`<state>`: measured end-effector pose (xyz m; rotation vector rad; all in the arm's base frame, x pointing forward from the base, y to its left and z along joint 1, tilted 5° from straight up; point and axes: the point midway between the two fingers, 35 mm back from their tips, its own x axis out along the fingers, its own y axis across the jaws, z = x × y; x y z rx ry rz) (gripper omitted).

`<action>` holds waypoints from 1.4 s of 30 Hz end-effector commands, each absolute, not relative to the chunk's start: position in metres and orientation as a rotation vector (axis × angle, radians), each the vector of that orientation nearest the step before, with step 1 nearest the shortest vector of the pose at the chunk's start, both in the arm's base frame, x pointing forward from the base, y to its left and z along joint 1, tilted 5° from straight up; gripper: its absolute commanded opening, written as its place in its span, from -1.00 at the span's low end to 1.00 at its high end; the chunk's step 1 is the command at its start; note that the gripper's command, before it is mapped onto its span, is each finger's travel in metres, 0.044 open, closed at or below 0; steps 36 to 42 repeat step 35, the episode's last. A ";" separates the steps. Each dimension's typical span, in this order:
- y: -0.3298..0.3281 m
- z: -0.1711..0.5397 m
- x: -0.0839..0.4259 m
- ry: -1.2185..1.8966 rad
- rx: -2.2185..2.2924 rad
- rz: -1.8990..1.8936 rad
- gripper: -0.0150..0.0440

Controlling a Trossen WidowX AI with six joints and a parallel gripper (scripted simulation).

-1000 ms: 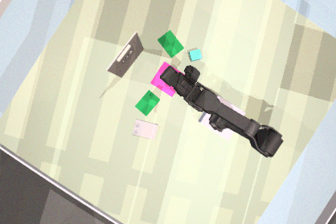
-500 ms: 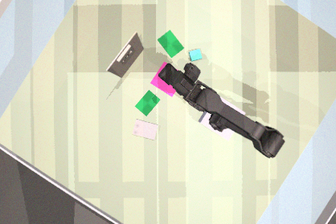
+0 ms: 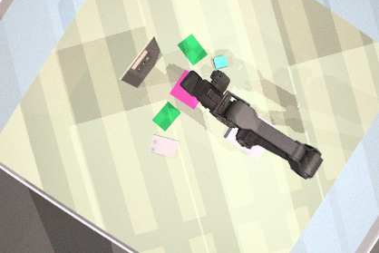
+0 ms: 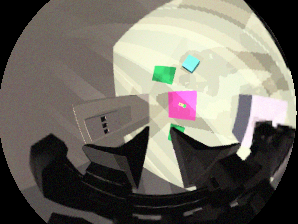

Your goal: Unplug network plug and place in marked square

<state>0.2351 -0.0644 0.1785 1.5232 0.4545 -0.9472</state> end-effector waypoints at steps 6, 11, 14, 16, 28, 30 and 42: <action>-0.064 0.187 0.232 0.449 1.528 -0.950 0.48; -0.064 0.187 0.232 0.449 1.528 -0.950 0.93; -0.064 0.187 0.232 0.449 1.528 -0.950 1.00; -0.064 0.187 0.232 0.449 1.528 -0.950 1.00; -0.064 0.187 0.232 0.449 1.528 -0.950 1.00; -0.064 0.187 0.232 0.449 1.528 -0.950 1.00; -0.064 0.187 0.232 0.449 1.528 -0.950 1.00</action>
